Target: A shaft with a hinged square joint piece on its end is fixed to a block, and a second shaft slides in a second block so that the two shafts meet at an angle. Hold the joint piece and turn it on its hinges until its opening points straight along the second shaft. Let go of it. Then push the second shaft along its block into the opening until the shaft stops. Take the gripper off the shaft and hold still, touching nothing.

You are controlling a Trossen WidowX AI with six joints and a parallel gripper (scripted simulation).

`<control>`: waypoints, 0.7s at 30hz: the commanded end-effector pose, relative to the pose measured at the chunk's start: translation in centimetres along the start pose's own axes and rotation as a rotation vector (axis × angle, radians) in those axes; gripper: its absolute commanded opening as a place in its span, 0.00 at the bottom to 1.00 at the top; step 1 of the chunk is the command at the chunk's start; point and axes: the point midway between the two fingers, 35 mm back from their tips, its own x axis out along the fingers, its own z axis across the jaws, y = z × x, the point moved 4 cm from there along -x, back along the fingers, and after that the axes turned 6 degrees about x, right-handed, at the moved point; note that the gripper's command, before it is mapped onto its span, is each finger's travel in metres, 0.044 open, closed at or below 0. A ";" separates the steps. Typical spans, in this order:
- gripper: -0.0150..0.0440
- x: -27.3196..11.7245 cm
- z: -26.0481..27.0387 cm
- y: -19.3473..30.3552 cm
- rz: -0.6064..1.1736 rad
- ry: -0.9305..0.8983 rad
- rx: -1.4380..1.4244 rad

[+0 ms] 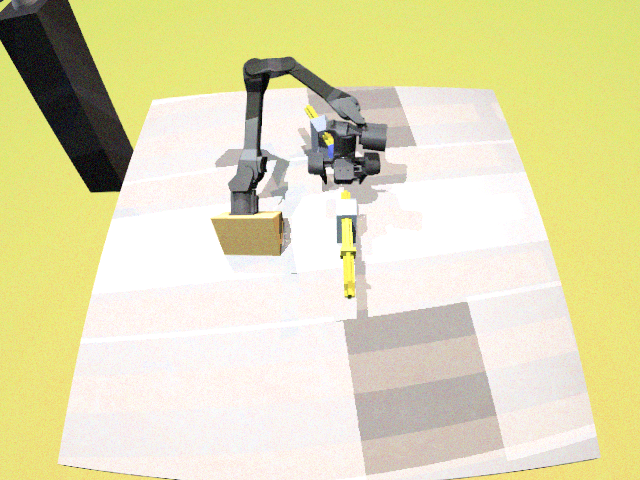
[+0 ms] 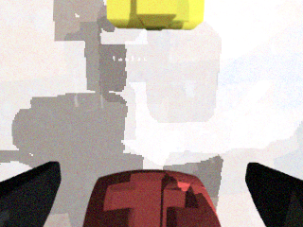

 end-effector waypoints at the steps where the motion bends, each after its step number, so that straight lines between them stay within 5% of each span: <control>1: 1.00 -1.4 0.1 0.9 -0.138 -0.030 -0.006; 13: 1.00 -2.2 0.0 1.4 -0.215 -0.050 -0.010; 21: 1.00 -5.1 0.2 1.1 -0.203 -0.052 -0.257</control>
